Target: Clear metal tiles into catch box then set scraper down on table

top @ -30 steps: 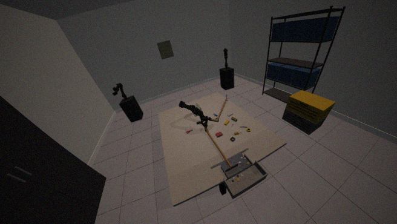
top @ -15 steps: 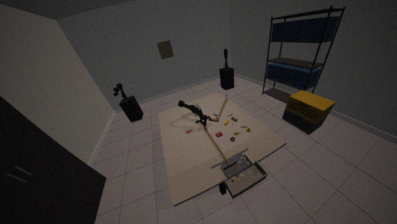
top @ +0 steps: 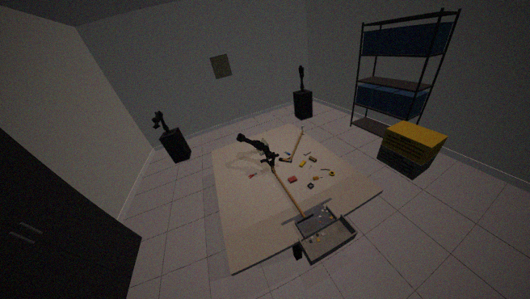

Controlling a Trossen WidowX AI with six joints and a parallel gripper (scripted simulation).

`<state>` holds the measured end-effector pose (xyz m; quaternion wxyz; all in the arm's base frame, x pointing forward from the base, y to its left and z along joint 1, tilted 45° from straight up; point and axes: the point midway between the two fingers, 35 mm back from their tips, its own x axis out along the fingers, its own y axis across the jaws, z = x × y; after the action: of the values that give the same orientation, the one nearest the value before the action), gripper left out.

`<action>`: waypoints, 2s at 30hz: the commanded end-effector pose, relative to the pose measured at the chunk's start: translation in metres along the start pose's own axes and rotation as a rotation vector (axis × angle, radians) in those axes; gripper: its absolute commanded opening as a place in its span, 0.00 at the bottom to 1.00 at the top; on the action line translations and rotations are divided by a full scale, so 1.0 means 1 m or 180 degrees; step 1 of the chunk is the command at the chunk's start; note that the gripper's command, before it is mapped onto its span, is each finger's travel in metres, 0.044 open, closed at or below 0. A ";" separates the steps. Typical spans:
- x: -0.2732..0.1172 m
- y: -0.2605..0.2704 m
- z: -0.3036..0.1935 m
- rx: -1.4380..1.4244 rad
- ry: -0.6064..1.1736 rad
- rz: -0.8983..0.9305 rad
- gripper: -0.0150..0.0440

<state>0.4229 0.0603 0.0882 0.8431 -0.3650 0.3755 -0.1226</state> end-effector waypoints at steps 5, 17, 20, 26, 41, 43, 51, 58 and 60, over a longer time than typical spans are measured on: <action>-0.010 0.000 -0.008 0.0032 -0.0028 -0.0002 0.25; -0.021 -0.001 -0.024 0.0029 -0.0032 -0.0001 0.25; -0.024 -0.001 -0.028 0.0028 -0.0032 0.0000 0.25; -0.029 -0.001 -0.037 0.0027 -0.0034 0.0000 0.25; -0.041 -0.001 -0.058 0.0023 -0.0039 0.0001 0.25; -0.042 -0.001 -0.061 0.0022 -0.0040 0.0001 0.25; -0.048 -0.001 -0.073 0.0020 -0.0043 0.0002 0.25; -0.053 -0.001 -0.084 0.0018 -0.0046 0.0002 0.25; -0.050 0.000 -0.080 -0.0010 -0.0029 0.0009 0.34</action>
<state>0.3304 0.0421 0.0791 0.8442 -0.3665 0.3725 -0.1192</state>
